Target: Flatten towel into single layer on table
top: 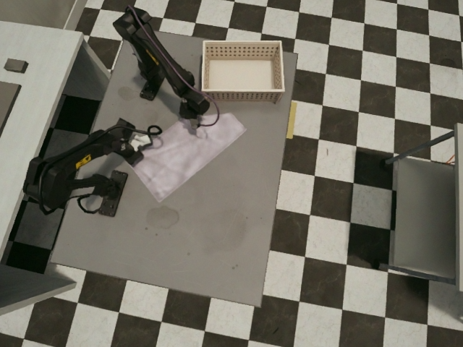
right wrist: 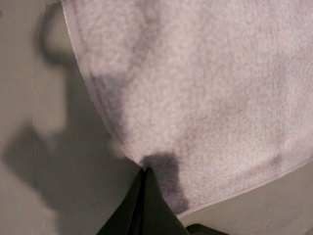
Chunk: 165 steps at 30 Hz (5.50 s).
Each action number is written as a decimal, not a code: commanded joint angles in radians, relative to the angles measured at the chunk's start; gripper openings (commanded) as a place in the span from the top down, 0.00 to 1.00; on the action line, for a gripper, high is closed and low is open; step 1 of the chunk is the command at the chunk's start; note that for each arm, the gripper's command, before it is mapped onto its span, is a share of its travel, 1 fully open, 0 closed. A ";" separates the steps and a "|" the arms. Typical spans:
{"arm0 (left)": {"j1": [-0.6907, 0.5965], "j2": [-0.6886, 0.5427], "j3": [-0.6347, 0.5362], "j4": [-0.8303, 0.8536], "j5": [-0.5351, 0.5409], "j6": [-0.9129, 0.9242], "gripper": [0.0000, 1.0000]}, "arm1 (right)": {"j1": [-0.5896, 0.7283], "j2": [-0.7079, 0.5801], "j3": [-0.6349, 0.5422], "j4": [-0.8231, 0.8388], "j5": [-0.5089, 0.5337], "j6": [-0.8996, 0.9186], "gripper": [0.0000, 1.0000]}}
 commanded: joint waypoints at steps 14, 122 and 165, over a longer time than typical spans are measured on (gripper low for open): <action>-0.013 -0.025 0.024 -0.056 0.003 -0.011 0.66 | -0.005 0.023 -0.021 0.038 -0.002 0.005 1.00; -0.004 0.012 -0.052 0.031 -0.017 -0.003 0.66 | -0.005 0.023 -0.021 0.038 -0.002 0.005 1.00; 0.003 -0.070 0.095 -0.162 0.018 -0.002 1.00 | -0.003 -0.020 0.111 -0.078 -0.020 -0.003 1.00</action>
